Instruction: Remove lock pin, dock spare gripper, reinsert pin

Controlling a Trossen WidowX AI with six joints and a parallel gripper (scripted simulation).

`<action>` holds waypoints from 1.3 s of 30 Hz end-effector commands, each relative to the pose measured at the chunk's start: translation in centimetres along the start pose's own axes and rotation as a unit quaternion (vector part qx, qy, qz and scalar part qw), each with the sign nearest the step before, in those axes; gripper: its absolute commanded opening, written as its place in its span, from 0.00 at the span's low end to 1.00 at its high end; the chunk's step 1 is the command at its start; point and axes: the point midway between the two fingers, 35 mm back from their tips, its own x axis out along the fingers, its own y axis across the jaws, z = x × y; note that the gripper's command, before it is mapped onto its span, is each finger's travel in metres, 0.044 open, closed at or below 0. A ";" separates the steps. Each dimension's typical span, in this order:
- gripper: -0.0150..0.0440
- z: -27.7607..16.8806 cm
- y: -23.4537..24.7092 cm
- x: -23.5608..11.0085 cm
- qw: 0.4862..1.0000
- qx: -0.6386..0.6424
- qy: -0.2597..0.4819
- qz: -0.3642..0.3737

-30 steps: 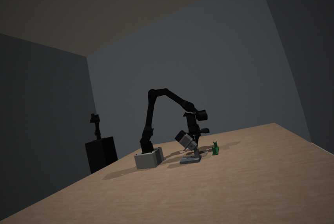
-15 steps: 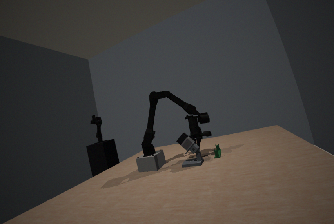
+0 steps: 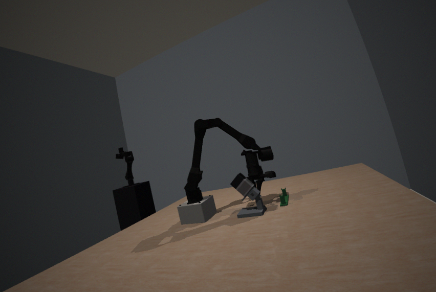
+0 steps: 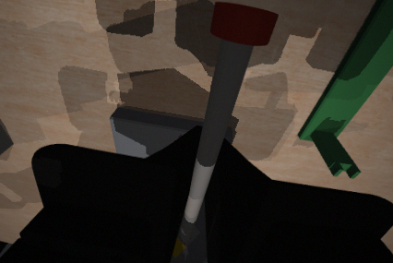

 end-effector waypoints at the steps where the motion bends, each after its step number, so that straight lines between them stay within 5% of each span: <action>1: 0.25 -0.3 0.0 0.1 1.000 -0.001 0.002 0.000; 39: 0.25 -2.2 0.0 0.6 1.000 -0.002 0.002 0.003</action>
